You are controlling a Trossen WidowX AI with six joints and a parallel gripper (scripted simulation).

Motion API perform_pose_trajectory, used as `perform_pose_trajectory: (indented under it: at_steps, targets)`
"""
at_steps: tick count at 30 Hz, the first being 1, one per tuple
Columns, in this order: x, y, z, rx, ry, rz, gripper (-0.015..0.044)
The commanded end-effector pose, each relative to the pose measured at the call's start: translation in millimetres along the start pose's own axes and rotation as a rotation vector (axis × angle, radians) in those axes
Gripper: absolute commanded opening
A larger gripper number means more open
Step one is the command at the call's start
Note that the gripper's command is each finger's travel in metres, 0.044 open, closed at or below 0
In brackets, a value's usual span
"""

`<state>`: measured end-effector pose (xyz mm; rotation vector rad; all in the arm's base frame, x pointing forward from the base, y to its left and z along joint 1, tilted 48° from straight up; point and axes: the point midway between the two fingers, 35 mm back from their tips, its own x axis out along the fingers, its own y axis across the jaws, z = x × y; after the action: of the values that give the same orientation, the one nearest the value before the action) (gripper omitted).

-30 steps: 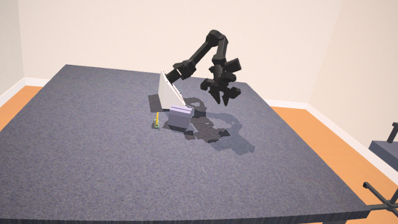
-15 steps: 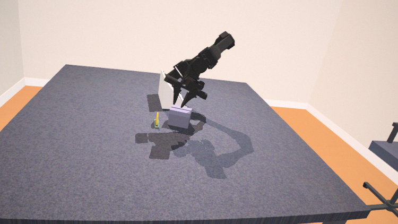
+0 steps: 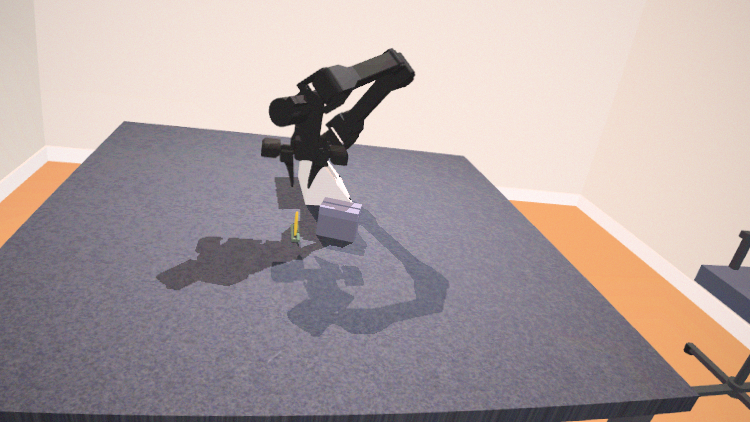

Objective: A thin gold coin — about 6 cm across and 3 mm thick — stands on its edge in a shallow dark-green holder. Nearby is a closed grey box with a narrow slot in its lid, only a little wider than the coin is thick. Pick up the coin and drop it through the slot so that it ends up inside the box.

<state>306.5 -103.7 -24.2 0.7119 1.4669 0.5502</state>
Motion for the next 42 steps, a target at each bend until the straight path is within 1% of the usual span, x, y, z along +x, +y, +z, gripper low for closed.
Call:
perform_pose_trajectory:
  at_steps: [1, 2, 7, 10, 42]
  targets:
    - [23, 1, 1, -0.009, 0.005, 0.011, 0.0161]
    - [31, 1, 1, -0.009, 0.005, 0.012, 0.0161]
    - [35, 1, 1, -0.009, 0.005, 0.012, 0.0161]
    - [48, 0, 0, -0.010, 0.005, 0.013, 0.0161]
    - [95, 1, 1, -0.008, 0.005, 0.013, 0.0161]
